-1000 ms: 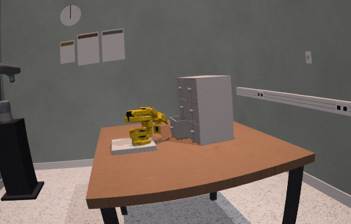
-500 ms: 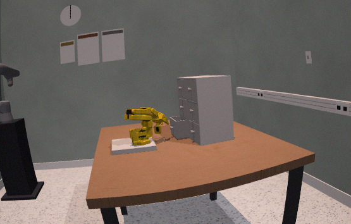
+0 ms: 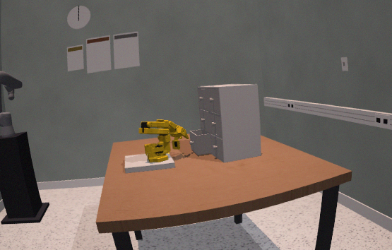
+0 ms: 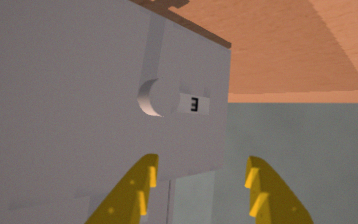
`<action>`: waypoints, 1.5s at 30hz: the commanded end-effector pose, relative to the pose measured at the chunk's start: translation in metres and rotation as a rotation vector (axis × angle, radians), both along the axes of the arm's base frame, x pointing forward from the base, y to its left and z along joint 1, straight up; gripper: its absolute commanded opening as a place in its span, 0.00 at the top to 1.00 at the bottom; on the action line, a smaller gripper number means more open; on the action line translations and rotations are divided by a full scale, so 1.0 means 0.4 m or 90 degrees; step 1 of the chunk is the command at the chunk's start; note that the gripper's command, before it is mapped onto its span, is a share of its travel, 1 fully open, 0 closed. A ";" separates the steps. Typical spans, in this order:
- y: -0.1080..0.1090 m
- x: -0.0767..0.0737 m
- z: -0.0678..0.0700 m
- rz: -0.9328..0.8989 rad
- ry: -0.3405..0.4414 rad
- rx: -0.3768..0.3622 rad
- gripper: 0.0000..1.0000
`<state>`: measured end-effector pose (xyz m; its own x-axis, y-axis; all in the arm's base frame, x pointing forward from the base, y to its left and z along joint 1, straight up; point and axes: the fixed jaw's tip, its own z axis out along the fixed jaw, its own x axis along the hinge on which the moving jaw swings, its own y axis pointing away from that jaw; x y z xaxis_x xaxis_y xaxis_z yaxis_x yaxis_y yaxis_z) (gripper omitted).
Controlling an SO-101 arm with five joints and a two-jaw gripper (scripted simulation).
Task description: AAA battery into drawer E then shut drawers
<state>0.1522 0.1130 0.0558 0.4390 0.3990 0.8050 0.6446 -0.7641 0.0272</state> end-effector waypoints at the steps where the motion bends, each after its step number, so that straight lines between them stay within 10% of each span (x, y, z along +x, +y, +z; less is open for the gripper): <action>1: 0.000 0.000 0.001 0.000 0.000 0.001 0.79; 45: 0.000 0.000 0.001 0.000 0.000 0.001 1.00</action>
